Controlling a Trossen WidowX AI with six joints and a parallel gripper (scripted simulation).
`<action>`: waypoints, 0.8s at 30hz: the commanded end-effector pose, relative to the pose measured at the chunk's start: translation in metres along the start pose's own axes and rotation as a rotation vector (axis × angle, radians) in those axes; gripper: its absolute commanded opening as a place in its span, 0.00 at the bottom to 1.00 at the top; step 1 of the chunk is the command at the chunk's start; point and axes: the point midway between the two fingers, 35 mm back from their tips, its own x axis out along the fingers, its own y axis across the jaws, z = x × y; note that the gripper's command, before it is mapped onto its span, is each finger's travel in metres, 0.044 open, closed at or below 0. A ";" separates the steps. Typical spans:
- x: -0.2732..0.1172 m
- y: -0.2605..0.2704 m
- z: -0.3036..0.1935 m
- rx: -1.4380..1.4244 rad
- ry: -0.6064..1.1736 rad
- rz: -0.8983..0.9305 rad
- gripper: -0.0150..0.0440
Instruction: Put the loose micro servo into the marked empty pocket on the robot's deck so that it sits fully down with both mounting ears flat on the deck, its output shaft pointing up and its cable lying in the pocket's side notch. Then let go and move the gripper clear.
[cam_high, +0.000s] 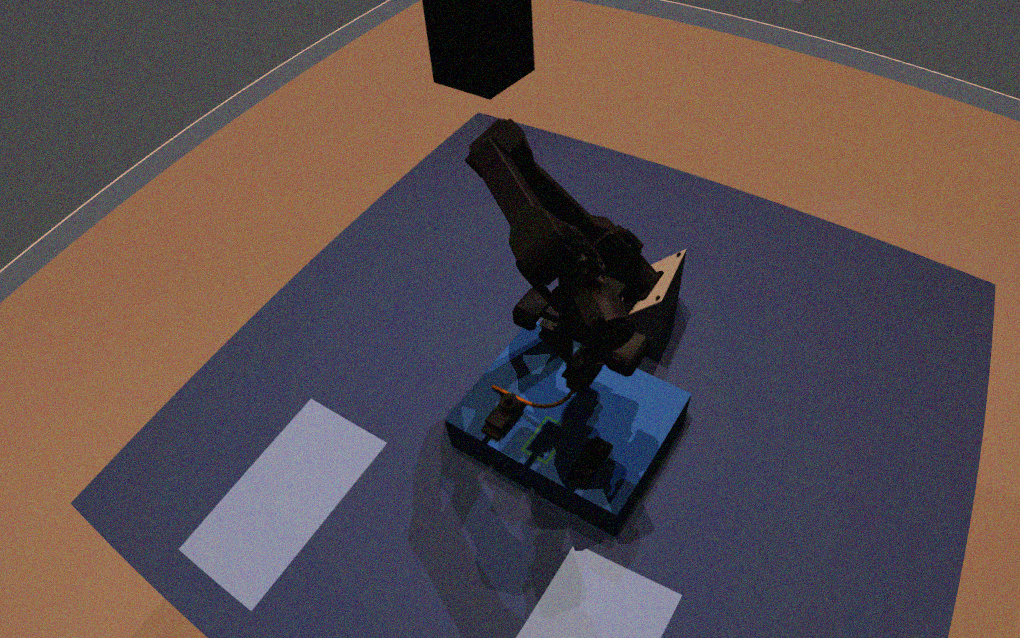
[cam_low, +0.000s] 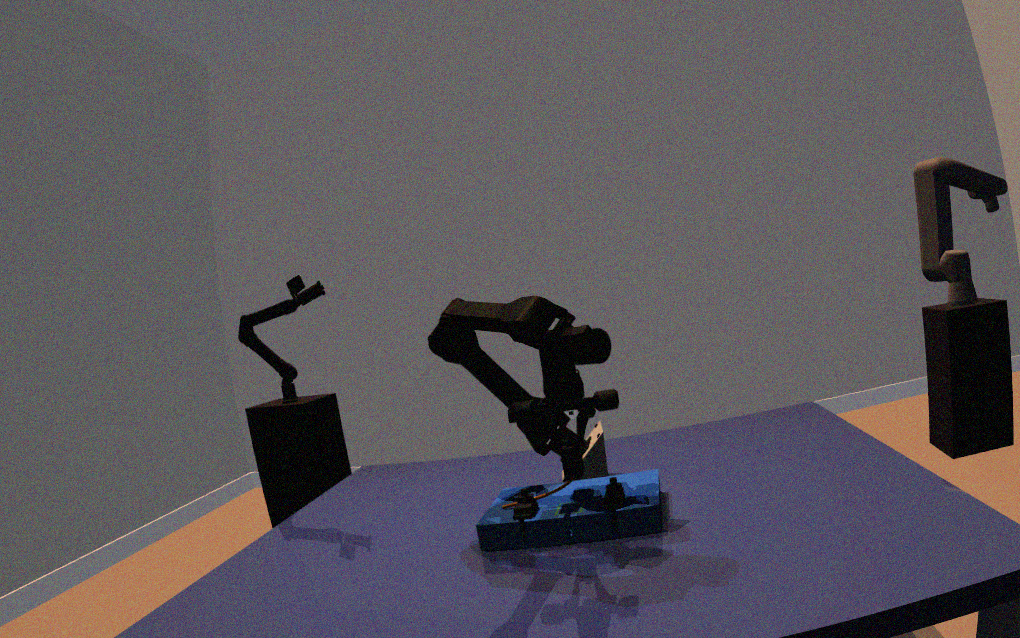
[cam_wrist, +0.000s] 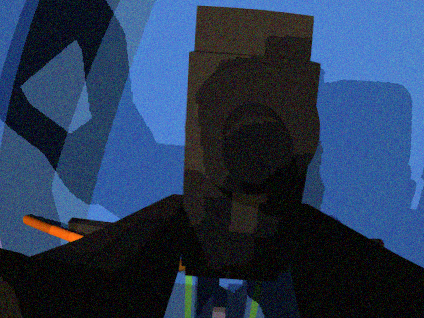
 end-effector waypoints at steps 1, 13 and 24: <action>-0.001 0.000 -0.013 -0.005 0.006 0.001 0.25; -0.002 0.000 -0.060 -0.003 0.008 0.001 0.25; -0.002 0.000 -0.100 -0.001 0.009 0.001 0.25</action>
